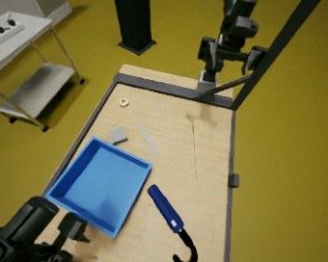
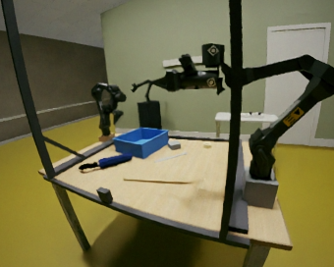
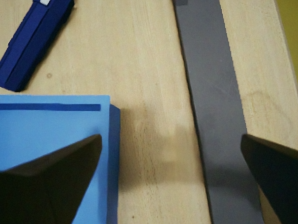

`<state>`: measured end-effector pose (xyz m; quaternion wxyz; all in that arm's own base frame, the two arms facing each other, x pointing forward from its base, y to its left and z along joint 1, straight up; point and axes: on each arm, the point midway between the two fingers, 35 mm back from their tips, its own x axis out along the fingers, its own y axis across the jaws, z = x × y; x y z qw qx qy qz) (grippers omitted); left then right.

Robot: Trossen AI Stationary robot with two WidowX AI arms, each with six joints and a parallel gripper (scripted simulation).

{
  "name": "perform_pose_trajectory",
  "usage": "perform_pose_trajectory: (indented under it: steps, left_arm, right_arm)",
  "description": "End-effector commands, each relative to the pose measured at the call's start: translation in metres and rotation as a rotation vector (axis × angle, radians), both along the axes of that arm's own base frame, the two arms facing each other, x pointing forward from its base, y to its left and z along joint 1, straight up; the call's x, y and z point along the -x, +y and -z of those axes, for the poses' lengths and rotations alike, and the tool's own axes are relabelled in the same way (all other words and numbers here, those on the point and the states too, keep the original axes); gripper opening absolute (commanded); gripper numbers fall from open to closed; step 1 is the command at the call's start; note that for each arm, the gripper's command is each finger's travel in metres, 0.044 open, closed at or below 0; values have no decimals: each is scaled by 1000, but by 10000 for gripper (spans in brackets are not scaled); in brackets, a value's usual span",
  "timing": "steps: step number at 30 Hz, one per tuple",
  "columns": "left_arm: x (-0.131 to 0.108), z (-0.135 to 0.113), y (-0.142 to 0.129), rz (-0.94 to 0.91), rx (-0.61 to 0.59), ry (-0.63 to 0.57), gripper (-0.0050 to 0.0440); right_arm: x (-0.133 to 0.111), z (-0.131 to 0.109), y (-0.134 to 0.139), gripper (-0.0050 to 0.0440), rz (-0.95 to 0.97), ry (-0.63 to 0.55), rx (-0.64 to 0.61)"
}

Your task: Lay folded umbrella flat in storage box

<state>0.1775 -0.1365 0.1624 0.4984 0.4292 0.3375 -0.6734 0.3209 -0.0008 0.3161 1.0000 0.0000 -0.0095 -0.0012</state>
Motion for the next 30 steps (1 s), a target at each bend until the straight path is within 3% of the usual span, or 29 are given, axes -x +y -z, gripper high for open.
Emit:
perform_pose_trajectory:
  steps: [1, 8, 10, 18, 25, 30]
  left_arm:
    - [-7, 0, -12, -43, -3, -13, 440]
    - [-34, 9, -62, -242, -9, -32, 440]
    - [-34, 9, -62, -242, -9, -32, 440]
    - [-71, 27, -145, -528, -20, -59, 440]
    - [-96, 39, -200, -825, -29, -27, 440]
    - [-102, 45, -215, -891, -39, -22, 440]
  right_arm:
    - [-15, -8, -4, 400, 8, 34, 4]
    - [-74, 12, -20, 400, 39, 245, 2]
    - [-74, 12, -20, 400, 39, 245, 2]
    - [-130, 50, -40, 400, 69, 460, -12]
    - [-148, 68, -49, 400, 80, 537, -20]
    - [-150, 72, -48, 400, 79, 549, -21]
